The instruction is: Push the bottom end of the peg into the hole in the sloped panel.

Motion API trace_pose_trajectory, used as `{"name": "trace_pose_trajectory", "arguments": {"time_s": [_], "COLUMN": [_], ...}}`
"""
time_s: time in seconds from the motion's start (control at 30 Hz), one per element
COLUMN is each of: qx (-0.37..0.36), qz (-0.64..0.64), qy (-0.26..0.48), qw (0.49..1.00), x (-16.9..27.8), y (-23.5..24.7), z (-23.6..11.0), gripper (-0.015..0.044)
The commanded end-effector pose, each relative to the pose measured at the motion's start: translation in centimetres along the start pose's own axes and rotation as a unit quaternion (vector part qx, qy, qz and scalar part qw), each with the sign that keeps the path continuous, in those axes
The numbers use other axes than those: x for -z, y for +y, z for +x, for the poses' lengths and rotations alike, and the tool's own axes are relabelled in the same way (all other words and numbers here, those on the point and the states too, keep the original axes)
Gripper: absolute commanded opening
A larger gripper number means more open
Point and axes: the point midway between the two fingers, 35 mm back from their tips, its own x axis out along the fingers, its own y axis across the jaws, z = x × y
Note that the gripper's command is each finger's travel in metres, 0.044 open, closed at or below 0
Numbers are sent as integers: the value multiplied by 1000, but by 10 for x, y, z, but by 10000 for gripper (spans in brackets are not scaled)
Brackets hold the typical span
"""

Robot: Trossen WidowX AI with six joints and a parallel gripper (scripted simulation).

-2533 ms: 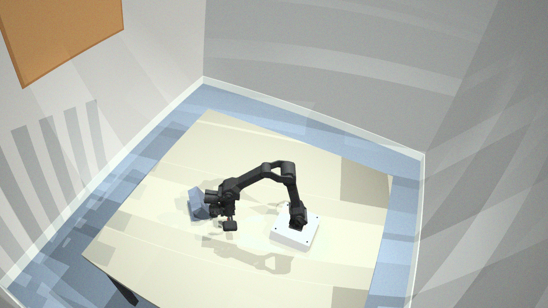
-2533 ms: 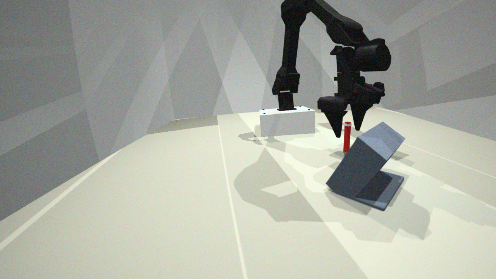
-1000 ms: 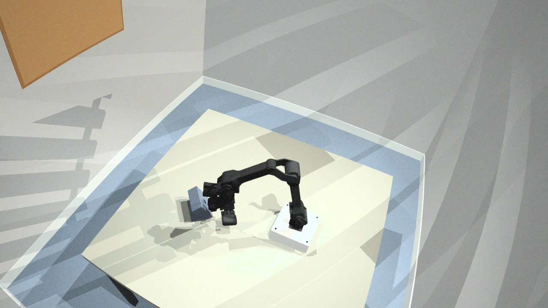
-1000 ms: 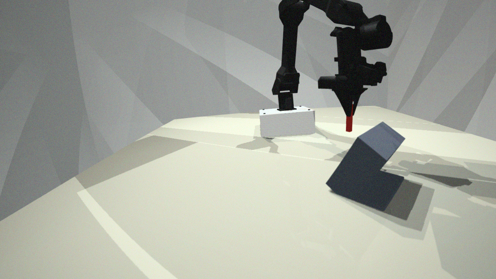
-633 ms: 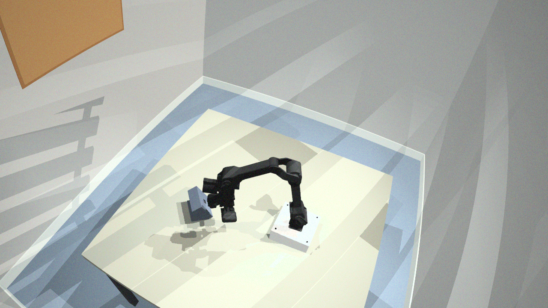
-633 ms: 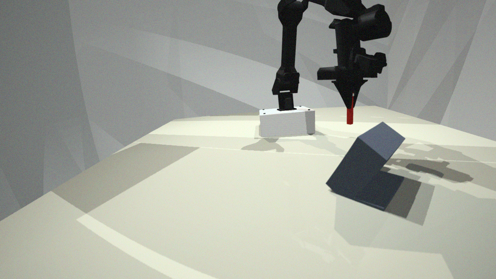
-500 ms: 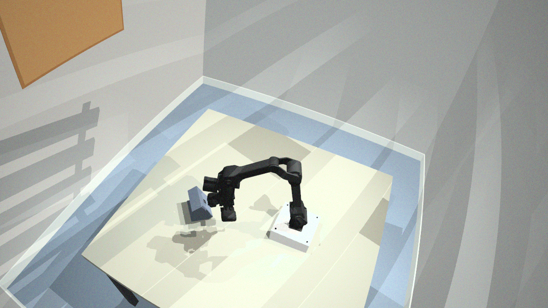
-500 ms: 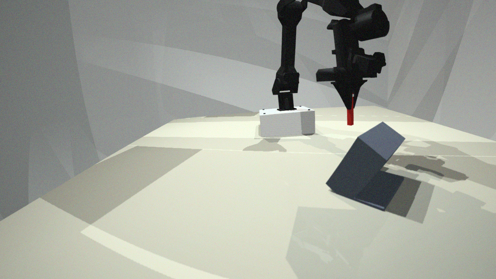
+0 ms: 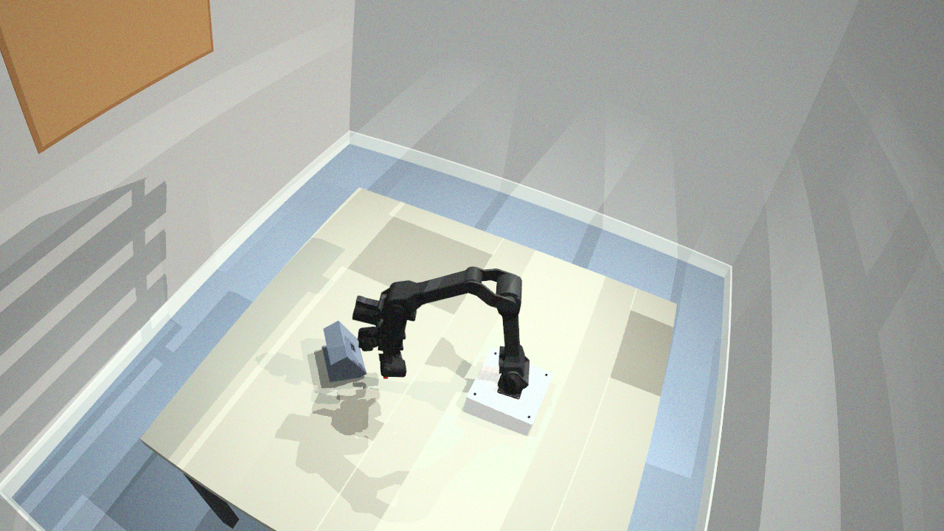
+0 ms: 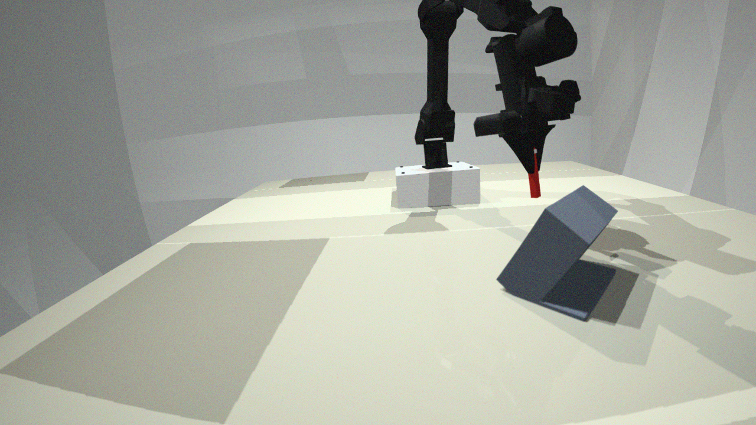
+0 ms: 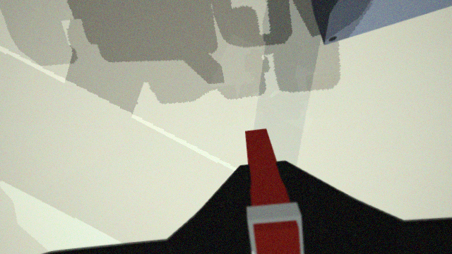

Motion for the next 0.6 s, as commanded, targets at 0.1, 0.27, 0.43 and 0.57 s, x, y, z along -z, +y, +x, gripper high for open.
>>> {"name": "trace_pose_trajectory", "arguments": {"time_s": [0.1,0.27,0.43,0.57], "qx": [-13,-22,-29,-35], "qz": [0,1,1,1], "qy": [-18,-34,-49,-62], "qw": [1000,999,998,997], "x": [0,0,-1,-1], "y": [-6,-11,-16,-20], "z": [4,6,7,8], "gripper": [0,0,0,0]}}
